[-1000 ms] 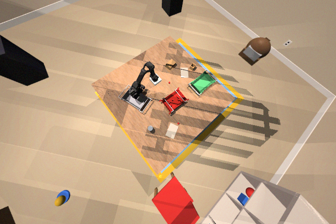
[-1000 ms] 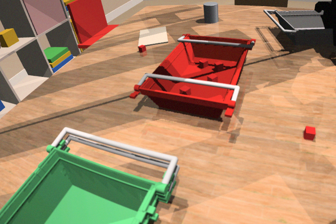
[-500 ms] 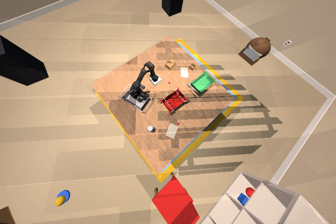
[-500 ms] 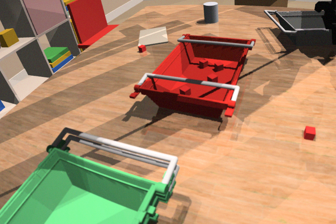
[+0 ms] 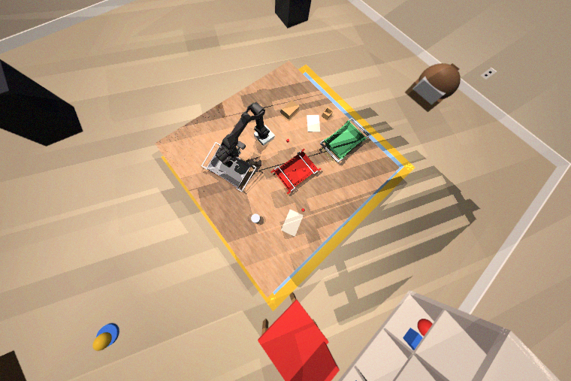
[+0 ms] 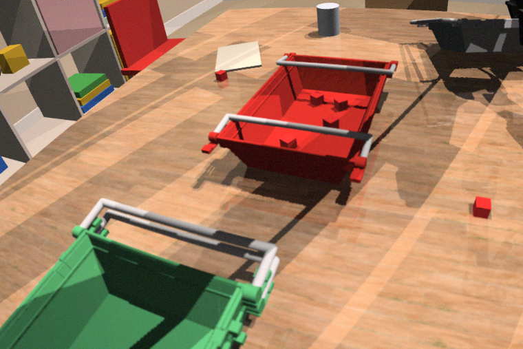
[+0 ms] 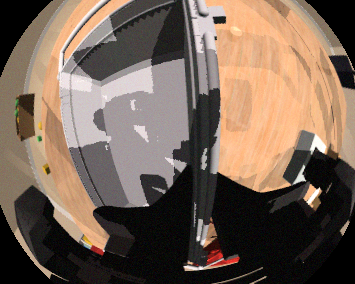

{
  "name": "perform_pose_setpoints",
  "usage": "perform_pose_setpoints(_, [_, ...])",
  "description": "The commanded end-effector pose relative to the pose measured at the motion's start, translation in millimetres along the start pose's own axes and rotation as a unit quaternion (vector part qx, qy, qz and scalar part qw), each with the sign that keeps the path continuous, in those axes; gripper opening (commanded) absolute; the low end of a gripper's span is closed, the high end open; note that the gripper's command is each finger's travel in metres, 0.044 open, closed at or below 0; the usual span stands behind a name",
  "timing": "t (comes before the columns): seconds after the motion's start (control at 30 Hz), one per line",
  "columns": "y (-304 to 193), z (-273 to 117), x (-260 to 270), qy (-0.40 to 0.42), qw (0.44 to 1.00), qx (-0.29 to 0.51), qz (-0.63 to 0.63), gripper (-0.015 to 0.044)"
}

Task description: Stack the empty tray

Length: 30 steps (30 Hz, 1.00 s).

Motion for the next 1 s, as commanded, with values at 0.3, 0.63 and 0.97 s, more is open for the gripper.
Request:
perform_pose_setpoints(0.3, [-1.6, -34.2, -4.4, -0.004, 1.0, 0.0, 0.0, 0.0])
perform_pose_setpoints(0.63, [0.1, -39.2, -0.5, -0.003, 1.0, 0.0, 0.0, 0.0])
perform_pose_setpoints(0.97, [9.6, -69.7, 20.6, -0.003, 1.0, 0.0, 0.0, 0.0])
Point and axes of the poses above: the point midway between the two fingers, 35 mm back from their tips, its own z axis out along the fingers, its own x axis across the jaws, y = z × x, the point moved 7 cm from there along -z, back along the fingers, and after that the axes turned 14 degrees about -z, right-handed, at the moved point
